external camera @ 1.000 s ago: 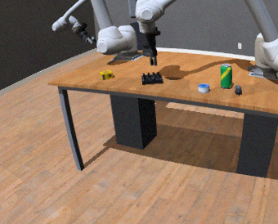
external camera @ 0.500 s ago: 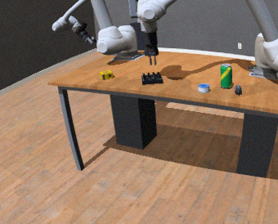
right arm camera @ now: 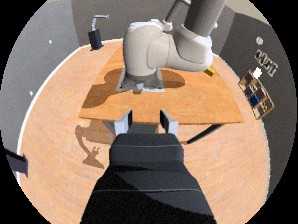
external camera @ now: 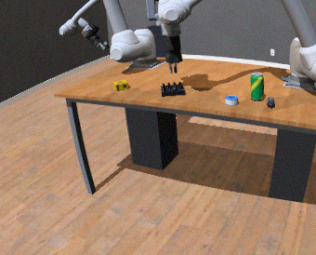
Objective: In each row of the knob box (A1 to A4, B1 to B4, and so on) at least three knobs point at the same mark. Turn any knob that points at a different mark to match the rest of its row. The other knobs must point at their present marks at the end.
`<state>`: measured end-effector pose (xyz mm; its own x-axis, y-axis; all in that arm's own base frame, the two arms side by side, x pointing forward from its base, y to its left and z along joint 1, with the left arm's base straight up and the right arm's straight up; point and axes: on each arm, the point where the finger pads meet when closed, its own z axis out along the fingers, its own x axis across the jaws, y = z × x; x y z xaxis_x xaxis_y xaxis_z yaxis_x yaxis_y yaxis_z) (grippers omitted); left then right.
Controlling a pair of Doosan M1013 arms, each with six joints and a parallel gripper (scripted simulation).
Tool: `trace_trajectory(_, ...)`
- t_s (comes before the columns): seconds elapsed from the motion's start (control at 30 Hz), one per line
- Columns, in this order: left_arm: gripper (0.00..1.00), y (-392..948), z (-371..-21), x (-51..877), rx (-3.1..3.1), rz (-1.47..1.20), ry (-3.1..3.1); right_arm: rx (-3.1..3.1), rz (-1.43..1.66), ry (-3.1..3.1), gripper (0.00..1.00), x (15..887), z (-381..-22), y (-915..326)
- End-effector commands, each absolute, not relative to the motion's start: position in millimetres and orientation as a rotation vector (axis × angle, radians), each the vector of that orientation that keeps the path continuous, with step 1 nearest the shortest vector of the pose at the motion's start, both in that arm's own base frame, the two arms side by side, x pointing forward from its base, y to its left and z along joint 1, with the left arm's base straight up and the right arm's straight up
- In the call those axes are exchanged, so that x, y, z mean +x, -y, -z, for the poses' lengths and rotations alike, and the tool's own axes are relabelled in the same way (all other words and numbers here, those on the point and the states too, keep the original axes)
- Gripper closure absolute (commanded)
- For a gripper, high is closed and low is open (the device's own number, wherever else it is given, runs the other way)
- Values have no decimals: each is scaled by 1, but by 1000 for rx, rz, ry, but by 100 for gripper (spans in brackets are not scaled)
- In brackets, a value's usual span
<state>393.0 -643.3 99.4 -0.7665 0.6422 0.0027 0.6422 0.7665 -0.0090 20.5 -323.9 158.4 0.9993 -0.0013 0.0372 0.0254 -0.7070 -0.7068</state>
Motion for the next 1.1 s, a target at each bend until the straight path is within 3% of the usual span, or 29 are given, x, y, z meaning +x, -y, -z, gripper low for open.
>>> trace_trajectory(0.0, 54, 643, -101, 395, -840, -2, 3028, -2357, 45, 17, 0, 21, -159, 324)
trace_trajectory(0.67, 54, 635, -106, 407, 199, -3, 3136, -2357, 45, 17, 0, 21, -159, 324)
trace_trajectory(1.07, 54, 634, -106, 408, 292, -3, 3128, -2357, 45, 17, 0, 21, -159, 324)
